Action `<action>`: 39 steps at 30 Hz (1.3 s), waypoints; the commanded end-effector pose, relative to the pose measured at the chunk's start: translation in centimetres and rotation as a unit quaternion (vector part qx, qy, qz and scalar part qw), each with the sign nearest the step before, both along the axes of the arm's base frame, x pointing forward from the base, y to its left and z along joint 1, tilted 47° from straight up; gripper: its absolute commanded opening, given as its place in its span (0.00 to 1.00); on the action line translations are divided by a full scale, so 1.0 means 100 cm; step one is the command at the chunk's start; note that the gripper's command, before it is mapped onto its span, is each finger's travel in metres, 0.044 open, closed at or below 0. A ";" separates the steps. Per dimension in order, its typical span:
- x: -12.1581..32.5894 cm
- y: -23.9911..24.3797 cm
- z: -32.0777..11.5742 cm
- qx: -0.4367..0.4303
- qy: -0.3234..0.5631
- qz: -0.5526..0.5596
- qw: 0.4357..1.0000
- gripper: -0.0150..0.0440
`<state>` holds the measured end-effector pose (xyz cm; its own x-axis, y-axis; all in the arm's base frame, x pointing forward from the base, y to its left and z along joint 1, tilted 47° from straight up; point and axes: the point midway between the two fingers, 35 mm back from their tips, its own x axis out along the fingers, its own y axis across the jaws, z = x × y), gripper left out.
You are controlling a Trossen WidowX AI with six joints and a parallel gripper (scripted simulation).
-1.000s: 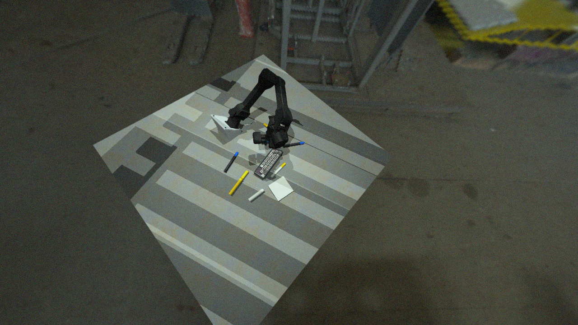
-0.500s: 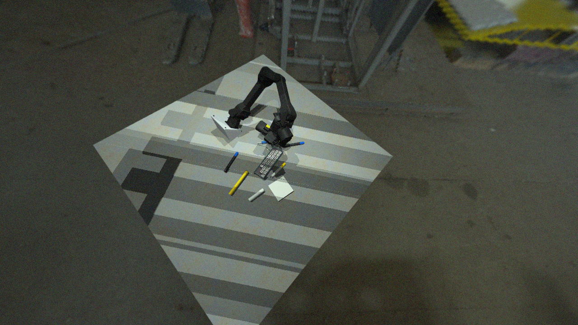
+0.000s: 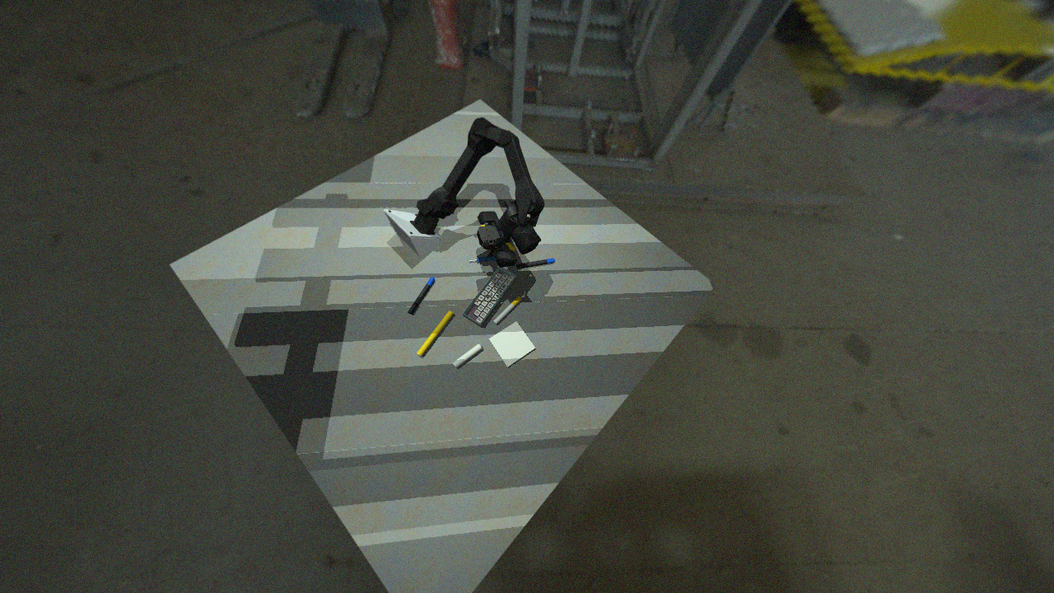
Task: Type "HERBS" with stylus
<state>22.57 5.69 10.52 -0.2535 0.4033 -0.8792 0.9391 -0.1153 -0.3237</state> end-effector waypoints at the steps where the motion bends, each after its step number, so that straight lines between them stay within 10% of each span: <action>1: -0.013 0.003 0.000 -0.063 0.055 -0.099 0.992 0.51; 39: -0.013 0.016 -0.013 -0.063 0.055 -0.099 0.992 0.51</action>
<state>21.41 6.99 9.44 -0.2726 0.3401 -0.9000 0.8572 -0.3390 -0.3877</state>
